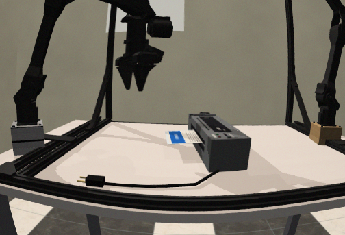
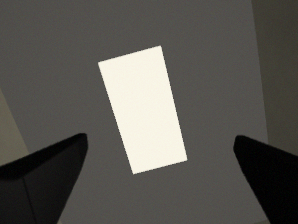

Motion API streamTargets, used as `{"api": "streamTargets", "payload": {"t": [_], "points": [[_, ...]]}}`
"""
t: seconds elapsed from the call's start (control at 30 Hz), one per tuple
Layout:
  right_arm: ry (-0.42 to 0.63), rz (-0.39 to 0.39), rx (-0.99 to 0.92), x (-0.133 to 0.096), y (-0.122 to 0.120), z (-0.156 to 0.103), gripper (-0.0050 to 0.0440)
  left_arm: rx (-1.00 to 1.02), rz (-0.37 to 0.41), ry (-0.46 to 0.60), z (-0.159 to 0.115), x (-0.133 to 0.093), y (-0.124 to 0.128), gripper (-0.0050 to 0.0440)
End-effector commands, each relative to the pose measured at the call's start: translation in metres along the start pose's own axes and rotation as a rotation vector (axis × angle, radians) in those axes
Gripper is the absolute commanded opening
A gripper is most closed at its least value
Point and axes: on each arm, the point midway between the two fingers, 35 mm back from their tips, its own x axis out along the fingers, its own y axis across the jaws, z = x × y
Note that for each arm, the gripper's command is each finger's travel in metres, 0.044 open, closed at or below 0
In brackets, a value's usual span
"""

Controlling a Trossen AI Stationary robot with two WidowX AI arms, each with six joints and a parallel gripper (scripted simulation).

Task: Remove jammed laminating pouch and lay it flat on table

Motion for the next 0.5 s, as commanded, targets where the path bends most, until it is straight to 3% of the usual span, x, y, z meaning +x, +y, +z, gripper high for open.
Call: {"api": "streamTargets", "payload": {"t": [0.0,0.3,0.33,0.47], "points": [[-0.03,-0.006,0.0,-0.009,-0.001,0.002,0.044,0.001,0.01,-0.004,0.002,0.001,0.004,0.044],[-0.03,-0.006,0.0,-0.009,-0.001,0.002,0.044,0.001,0.017,-0.012,0.006,0.001,0.008,0.044],[-0.03,-0.006,0.0,-0.009,-0.001,0.002,0.044,-0.001,-0.009,0.007,-0.004,0.0,-0.007,0.044],[-0.03,-0.006,0.0,-0.009,-0.001,0.002,0.044,0.0,0.002,0.002,-0.001,0.001,0.0,0.044]]}}
